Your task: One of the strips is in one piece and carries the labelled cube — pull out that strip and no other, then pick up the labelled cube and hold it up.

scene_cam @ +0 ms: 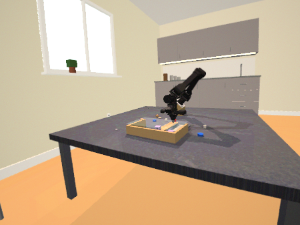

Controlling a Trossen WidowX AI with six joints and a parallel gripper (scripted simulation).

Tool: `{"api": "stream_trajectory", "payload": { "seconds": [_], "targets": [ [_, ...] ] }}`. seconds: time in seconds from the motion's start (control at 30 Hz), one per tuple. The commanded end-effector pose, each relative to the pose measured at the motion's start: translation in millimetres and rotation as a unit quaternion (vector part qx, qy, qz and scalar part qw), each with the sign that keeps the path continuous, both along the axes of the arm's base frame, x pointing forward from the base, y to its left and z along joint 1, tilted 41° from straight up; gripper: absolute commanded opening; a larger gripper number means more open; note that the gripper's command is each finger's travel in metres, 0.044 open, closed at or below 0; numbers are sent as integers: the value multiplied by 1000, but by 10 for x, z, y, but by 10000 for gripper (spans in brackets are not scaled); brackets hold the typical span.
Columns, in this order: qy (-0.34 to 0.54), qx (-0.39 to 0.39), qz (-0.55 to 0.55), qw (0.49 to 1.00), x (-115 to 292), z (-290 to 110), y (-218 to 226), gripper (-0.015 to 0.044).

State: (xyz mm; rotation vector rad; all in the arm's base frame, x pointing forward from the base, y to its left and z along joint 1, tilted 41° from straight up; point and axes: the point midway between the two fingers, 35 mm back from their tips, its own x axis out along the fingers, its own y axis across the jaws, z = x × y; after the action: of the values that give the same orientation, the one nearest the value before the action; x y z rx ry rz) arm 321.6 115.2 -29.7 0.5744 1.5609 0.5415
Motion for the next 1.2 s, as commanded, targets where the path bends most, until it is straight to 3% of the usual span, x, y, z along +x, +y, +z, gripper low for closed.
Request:
{"api": "stream_trajectory", "payload": {
  "seconds": [0.0,1.17],
  "targets": [
    [8,1,4,1000,-117,-11,32,0],
    [10,1,4,1000,-651,16,16,0]
  ]
}}
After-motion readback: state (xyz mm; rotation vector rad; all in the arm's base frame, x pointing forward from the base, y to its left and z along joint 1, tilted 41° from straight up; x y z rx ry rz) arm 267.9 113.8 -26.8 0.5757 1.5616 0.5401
